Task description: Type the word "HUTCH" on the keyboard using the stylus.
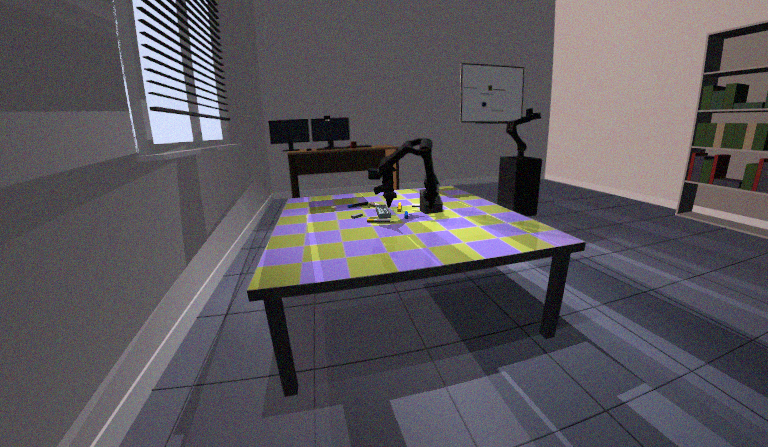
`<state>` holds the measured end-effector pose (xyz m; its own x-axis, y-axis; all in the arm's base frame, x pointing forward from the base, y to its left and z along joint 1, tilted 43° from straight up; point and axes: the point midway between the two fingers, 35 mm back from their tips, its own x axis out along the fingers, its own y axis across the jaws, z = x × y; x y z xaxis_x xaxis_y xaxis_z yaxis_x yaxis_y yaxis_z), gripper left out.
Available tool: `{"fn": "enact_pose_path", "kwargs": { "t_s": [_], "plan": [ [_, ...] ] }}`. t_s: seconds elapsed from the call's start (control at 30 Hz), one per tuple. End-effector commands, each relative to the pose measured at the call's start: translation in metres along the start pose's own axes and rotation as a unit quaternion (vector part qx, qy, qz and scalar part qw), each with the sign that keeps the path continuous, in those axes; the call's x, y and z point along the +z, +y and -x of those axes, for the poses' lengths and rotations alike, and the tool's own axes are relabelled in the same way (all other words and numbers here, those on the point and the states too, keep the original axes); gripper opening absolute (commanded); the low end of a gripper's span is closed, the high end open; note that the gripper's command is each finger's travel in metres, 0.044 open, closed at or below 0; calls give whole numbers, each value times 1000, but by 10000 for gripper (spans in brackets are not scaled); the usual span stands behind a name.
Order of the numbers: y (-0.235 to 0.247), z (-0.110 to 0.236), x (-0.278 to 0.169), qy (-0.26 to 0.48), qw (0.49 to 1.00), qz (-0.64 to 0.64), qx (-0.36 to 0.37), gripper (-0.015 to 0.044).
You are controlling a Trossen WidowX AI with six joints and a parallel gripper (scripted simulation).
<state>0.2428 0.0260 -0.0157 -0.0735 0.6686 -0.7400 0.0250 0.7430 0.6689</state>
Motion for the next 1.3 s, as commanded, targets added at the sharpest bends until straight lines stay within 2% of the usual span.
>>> {"fn": "enact_pose_path", "kwargs": {
  "t_s": [0.0, 0.1, 0.4, 0.53, 0.67, 0.97, 1.07, 1.17, 1.27],
  "plan": [
    [-1, 20, 2, -3, 1000, 1, 0, 0],
    [0, 56, 1, -3, 1000, 1, 0, 0],
    [-1, 56, 4, -13, 1000, 2, -1, 0],
    [-1, 55, 4, -11, 1000, 1, 0, 105],
    [-1, 55, 4, -11, 1000, 1, 0, 0],
    [-1, 55, 4, -11, 1000, 1, 0, 0],
    [0, 55, 3, -10, 1000, -5, -2, 79],
    [8, 50, -5, 4, 995, -93, -25, 150],
    [18, 43, -16, 13, 977, -206, -59, 150]
  ]
}}
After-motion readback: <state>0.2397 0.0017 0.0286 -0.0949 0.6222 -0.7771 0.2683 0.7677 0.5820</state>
